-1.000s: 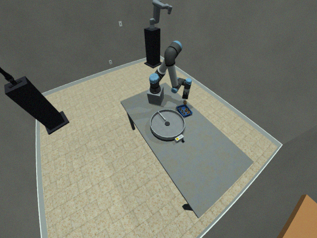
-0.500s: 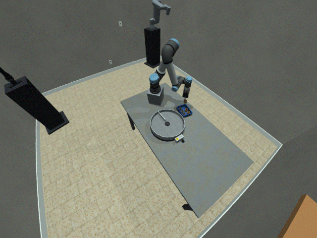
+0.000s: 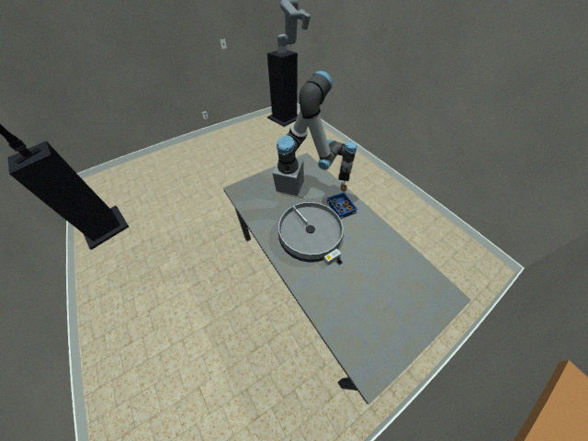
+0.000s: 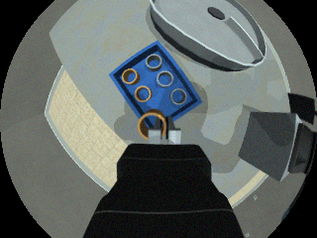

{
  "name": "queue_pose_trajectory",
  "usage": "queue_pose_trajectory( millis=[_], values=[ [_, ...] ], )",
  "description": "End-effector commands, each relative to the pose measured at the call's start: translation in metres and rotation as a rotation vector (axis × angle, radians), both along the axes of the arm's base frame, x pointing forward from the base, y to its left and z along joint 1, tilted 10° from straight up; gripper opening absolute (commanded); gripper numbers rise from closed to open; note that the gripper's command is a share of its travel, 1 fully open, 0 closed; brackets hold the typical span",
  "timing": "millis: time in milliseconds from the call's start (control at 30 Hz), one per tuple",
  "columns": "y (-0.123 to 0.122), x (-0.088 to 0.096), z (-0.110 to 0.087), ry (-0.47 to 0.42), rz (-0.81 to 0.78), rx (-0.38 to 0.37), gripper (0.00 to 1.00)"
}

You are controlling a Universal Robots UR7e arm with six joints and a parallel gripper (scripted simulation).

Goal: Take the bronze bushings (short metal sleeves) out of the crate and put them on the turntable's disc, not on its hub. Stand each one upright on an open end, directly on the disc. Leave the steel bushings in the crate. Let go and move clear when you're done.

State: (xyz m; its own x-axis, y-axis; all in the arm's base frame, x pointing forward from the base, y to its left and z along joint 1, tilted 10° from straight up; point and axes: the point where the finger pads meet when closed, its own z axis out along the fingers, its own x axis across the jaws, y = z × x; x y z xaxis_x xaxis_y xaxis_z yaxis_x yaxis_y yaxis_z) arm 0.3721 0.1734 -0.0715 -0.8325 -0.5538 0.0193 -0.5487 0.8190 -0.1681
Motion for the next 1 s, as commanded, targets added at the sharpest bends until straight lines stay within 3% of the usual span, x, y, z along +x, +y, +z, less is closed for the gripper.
queue_pose_trajectory(
  millis=[0,967],
  values=[
    [0.0002,0.0004,0.0004,-0.001,0.000,0.000,0.00],
    [-0.0024,0.0000,0.0008,-0.001,0.000,0.000,0.00]
  ],
)
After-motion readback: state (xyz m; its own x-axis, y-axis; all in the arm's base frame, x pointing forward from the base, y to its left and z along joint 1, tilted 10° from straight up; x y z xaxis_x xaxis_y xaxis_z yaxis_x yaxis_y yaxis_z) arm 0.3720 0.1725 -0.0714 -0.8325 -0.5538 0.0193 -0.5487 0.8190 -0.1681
